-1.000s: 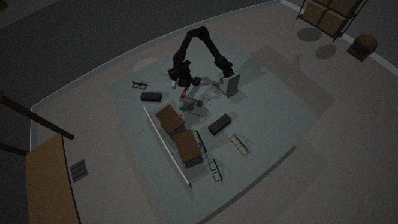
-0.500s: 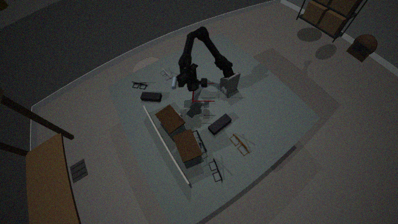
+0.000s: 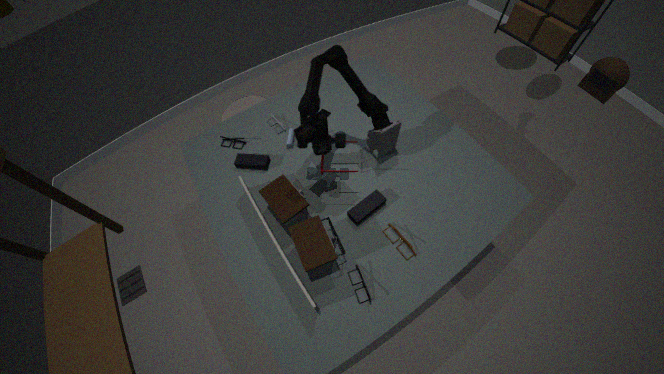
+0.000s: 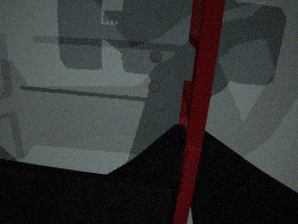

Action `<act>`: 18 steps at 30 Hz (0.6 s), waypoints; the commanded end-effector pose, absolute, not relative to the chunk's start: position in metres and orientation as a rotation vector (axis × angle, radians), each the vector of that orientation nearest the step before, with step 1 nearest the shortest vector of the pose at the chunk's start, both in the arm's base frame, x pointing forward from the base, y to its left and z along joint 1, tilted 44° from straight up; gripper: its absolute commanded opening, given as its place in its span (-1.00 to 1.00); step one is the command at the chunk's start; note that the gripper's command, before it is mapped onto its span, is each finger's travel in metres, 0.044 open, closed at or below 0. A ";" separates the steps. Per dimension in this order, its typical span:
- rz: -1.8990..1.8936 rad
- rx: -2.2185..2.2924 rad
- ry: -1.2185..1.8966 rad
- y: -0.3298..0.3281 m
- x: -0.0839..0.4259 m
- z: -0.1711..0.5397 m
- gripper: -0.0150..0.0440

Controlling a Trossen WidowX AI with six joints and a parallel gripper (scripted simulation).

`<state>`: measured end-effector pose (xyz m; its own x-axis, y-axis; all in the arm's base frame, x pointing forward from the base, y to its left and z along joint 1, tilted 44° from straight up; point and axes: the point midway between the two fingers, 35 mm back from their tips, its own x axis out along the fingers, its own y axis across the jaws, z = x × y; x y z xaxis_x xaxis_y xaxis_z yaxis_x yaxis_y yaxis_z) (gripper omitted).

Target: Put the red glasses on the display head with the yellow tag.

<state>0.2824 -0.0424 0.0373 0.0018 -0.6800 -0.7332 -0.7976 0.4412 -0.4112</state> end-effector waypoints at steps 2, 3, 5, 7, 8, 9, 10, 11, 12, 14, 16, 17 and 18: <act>0.155 -1.291 1.726 -0.046 0.282 0.033 -0.49; 0.155 -1.291 1.726 -0.047 0.282 0.032 -0.49; 0.156 -1.291 1.726 -0.048 0.282 0.031 -0.49; 0.156 -1.291 1.726 -0.049 0.282 0.029 -0.49; 0.156 -1.291 1.726 -0.050 0.282 0.029 -0.49; 0.156 -1.291 1.726 -0.051 0.282 0.028 -0.49; 0.156 -1.291 1.726 -0.051 0.282 0.027 -0.49; 0.156 -1.291 1.726 -0.052 0.282 0.026 -0.49; 0.156 -1.291 1.726 -0.052 0.283 0.026 -0.49; 0.156 -1.291 1.726 -0.054 0.283 0.024 -0.49; 0.156 -1.291 1.726 -0.055 0.283 0.023 -0.49; 0.156 -1.291 1.726 -0.056 0.283 0.022 -0.49; 0.157 -1.291 1.726 -0.056 0.283 0.022 -0.49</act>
